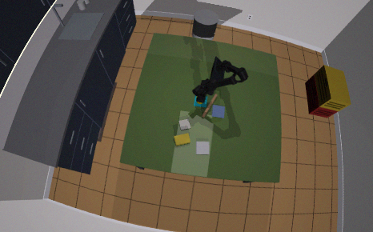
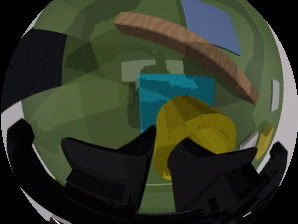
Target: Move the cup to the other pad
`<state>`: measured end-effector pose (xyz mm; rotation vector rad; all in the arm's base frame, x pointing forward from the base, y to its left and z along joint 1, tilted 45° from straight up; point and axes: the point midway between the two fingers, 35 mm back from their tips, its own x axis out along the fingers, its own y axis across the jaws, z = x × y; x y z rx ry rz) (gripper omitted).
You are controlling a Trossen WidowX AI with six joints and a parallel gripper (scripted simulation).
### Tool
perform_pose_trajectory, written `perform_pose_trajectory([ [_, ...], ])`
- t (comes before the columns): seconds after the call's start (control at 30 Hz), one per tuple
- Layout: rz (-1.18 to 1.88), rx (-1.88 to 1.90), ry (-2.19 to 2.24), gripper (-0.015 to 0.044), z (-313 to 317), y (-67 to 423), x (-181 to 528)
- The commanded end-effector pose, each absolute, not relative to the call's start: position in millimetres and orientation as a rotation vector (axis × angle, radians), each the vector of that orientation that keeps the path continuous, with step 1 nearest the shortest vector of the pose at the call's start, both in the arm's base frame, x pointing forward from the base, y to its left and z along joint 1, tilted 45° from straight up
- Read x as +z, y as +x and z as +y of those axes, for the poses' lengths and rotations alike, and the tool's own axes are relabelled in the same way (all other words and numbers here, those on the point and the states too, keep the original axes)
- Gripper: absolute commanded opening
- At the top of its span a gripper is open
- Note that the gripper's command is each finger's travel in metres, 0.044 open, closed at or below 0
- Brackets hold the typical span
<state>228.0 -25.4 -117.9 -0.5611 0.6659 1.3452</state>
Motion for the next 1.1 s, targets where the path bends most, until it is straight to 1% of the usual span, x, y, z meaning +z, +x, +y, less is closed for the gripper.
perform_pose_trajectory([
  [0.0,0.665,1.345,-0.562,0.0105,-25,228,-118],
  [0.07,0.665,1.345,-0.562,0.0146,-25,228,-118],
  [1.07,0.671,1.344,-0.553,0.0146,-48,225,-96],
])
